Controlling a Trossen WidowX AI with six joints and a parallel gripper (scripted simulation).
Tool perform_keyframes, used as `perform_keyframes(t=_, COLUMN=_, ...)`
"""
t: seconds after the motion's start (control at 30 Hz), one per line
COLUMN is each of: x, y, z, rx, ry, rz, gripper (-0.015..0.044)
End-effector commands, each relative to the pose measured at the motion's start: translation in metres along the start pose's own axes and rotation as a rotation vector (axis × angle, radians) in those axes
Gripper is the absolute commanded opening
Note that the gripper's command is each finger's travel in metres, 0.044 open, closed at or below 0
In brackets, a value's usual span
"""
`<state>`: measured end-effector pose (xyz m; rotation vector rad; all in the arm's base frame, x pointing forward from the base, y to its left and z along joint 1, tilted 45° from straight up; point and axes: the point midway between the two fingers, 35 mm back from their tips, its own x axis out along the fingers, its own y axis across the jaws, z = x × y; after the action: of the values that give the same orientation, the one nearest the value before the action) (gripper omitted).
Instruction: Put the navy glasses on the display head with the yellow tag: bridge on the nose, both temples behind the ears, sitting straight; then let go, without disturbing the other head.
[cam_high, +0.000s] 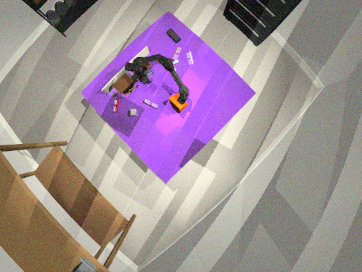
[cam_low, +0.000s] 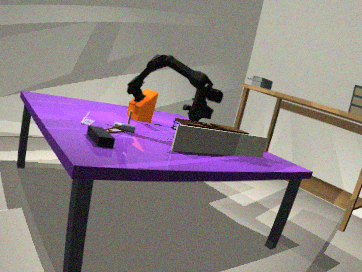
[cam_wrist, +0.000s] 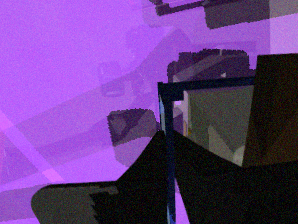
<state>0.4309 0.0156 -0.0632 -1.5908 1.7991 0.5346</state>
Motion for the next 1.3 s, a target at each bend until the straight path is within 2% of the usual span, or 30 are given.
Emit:
perform_keyframes(t=0.0, x=0.000, y=-0.001, z=-0.001, rx=-0.002, ry=0.003, rz=-0.004, gripper=0.0000)
perform_keyframes(t=0.33, x=0.004, y=-0.001, z=0.000, rx=-0.002, ry=0.003, rz=-0.004, gripper=0.0000)
perform_keyframes(t=0.47, x=0.003, y=0.000, z=0.000, rx=0.002, ry=-0.001, rz=0.000, gripper=0.0105)
perform_keyframes(t=0.73, x=0.003, y=0.000, z=0.000, rx=0.002, ry=-0.001, rz=0.000, gripper=0.0107)
perform_keyframes(t=0.93, x=-0.029, y=0.000, z=0.000, rx=-0.002, ry=-0.010, rz=-0.004, gripper=0.0107)
perform_keyframes(t=1.27, x=-0.032, y=0.016, z=0.001, rx=-0.003, ry=-0.011, rz=-0.003, gripper=0.0107)
